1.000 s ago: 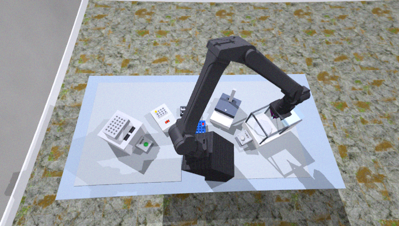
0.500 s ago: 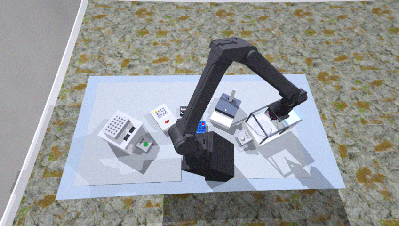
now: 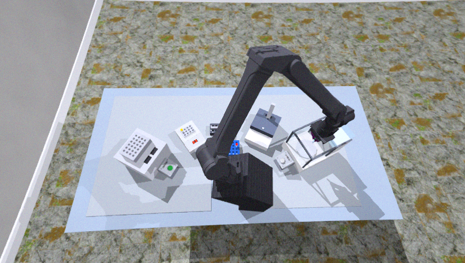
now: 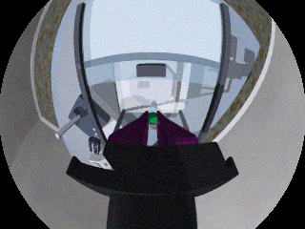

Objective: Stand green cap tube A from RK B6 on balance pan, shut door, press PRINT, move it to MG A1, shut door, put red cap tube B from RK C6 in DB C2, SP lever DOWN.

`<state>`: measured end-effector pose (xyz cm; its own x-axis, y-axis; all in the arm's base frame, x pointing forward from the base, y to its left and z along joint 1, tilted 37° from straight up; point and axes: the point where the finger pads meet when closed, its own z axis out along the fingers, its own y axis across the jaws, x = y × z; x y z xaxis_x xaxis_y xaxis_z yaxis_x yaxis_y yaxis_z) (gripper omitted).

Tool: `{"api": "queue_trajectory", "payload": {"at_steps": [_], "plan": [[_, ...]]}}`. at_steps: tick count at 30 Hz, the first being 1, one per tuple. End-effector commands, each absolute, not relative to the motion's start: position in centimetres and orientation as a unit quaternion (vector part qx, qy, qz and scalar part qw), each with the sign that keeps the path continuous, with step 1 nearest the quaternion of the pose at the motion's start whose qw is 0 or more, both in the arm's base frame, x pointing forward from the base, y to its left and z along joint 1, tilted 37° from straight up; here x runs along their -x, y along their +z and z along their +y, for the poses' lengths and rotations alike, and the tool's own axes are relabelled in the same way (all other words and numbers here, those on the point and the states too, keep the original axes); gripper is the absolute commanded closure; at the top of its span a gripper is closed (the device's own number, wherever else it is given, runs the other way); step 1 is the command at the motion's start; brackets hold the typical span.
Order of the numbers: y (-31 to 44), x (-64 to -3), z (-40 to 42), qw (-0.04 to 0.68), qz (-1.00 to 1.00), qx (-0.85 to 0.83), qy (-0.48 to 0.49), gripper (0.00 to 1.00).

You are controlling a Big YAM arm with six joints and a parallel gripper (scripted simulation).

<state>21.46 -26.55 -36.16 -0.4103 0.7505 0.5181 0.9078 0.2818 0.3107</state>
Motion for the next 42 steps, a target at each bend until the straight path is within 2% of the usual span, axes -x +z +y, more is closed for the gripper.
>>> {"api": "queue_trajectory", "payload": {"at_steps": [1, 42], "plan": [[-37.3, -22.0, -26.0, 0.137, -0.789, 0.527, -0.284, 0.91], [-42.4, -23.2, -23.3, 0.127, -0.792, 0.527, -0.280, 0.91]]}}
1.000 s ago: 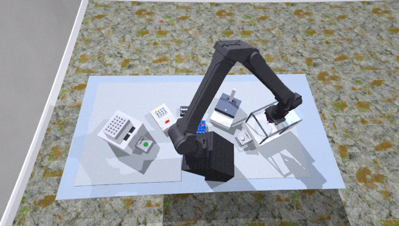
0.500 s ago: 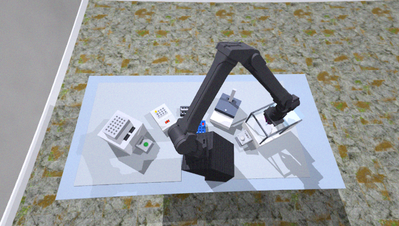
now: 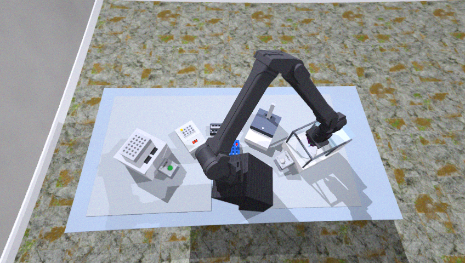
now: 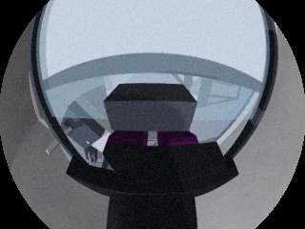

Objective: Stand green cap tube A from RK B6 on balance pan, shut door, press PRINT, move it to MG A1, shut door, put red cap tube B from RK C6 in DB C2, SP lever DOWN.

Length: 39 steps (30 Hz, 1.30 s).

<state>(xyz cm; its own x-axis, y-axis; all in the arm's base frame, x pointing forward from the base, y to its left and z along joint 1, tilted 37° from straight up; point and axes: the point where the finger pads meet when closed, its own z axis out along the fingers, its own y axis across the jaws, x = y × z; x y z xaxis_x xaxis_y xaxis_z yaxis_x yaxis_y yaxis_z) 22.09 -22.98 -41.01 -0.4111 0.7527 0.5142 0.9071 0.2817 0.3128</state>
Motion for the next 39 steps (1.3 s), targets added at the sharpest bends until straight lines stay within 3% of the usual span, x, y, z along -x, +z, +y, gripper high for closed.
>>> {"api": "queue_trajectory", "payload": {"at_steps": [1, 39], "plan": [[-42.55, -23.23, -23.26, 0.127, -0.793, 0.527, -0.280, 0.91], [-42.34, -22.83, -22.99, 0.127, -0.790, 0.529, -0.283, 0.91]]}}
